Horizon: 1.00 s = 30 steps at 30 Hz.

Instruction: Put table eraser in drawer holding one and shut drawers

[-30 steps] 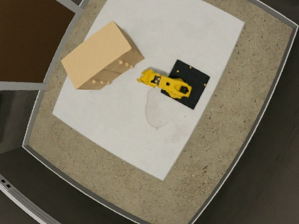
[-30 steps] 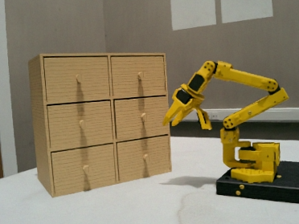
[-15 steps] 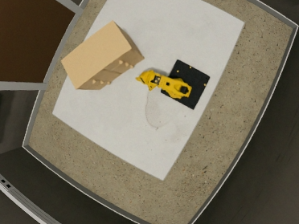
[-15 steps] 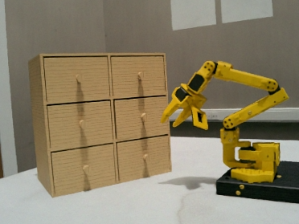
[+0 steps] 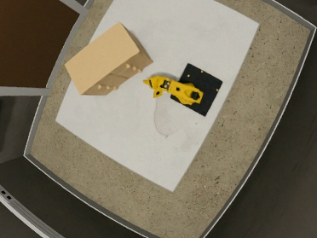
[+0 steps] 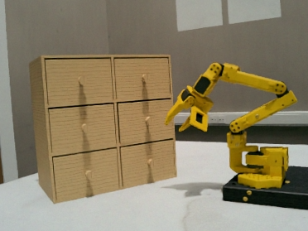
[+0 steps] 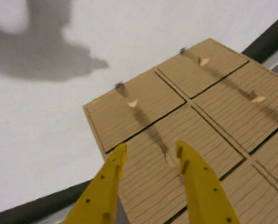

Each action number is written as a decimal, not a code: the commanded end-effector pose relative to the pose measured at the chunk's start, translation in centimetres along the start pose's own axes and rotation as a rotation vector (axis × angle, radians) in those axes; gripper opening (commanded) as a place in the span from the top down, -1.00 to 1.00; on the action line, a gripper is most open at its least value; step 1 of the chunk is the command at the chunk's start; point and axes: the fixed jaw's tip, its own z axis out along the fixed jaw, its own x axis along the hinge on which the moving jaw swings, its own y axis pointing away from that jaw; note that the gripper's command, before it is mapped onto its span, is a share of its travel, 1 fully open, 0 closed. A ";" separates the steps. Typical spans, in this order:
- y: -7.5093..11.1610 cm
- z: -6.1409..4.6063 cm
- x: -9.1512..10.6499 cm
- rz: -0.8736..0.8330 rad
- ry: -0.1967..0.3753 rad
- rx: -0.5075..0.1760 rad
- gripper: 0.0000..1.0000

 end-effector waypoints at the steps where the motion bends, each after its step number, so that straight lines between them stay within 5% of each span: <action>1: -0.3 -0.2 0.4 0.111 0.022 0.022 0.57; 30: -0.3 -0.2 0.2 0.736 0.026 0.026 0.57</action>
